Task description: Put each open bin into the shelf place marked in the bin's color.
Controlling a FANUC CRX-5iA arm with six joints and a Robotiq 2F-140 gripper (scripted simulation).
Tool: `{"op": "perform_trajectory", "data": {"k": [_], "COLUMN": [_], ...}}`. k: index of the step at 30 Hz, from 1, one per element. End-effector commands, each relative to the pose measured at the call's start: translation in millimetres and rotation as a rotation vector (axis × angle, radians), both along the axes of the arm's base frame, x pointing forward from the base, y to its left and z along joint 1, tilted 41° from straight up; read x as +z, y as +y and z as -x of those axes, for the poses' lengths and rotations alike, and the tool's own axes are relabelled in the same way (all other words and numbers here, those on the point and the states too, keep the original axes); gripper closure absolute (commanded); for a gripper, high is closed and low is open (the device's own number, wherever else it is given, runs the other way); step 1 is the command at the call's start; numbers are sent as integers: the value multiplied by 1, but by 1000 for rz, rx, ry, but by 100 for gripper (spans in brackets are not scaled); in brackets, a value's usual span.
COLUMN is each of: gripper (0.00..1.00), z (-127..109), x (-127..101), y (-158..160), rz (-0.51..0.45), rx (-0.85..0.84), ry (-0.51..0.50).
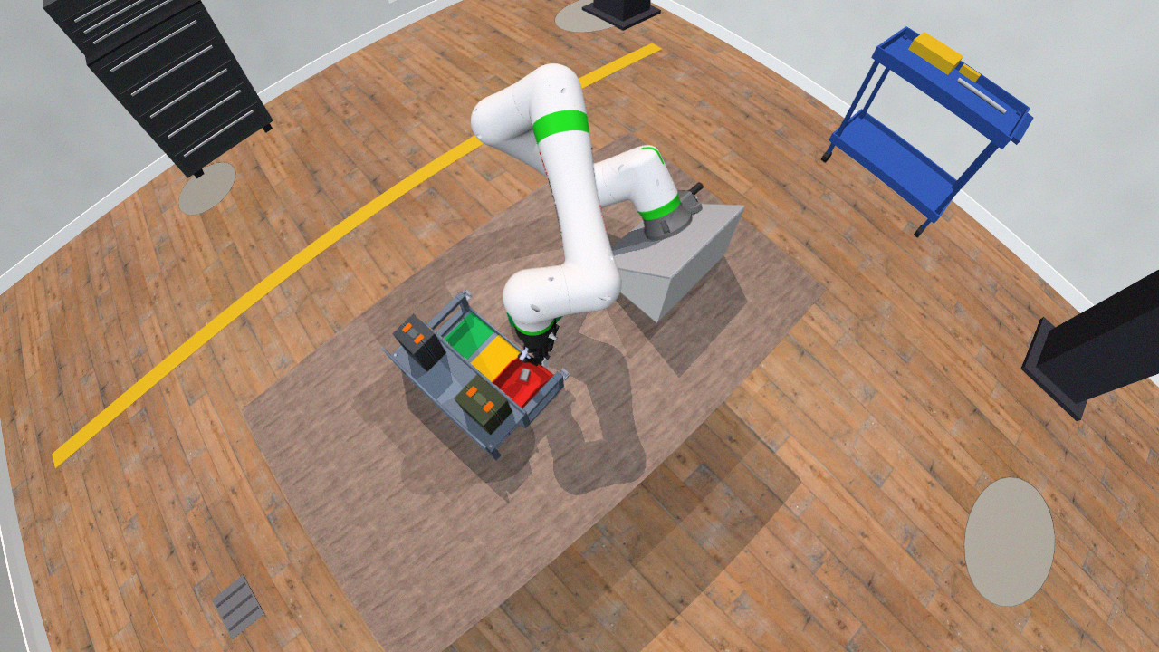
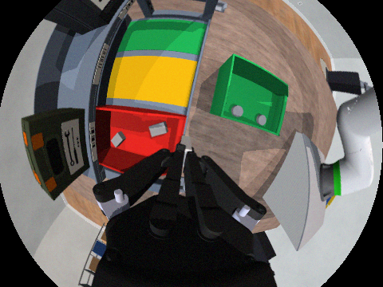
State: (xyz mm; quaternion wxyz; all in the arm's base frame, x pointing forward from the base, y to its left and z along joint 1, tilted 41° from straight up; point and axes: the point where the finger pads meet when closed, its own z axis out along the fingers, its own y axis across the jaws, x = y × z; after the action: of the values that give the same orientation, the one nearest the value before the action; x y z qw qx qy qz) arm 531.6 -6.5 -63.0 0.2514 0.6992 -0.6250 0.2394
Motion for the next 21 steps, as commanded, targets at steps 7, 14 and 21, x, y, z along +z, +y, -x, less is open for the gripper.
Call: {"op": "perform_trajectory", "data": {"k": [7, 14, 21], "gripper": [100, 100, 100], "z": [-3, -5, -6], "x": [0, 0, 0], "y": [1, 1, 1], "rz": [0, 0, 0], "rx": [0, 0, 0], "ry": [0, 0, 0]}}
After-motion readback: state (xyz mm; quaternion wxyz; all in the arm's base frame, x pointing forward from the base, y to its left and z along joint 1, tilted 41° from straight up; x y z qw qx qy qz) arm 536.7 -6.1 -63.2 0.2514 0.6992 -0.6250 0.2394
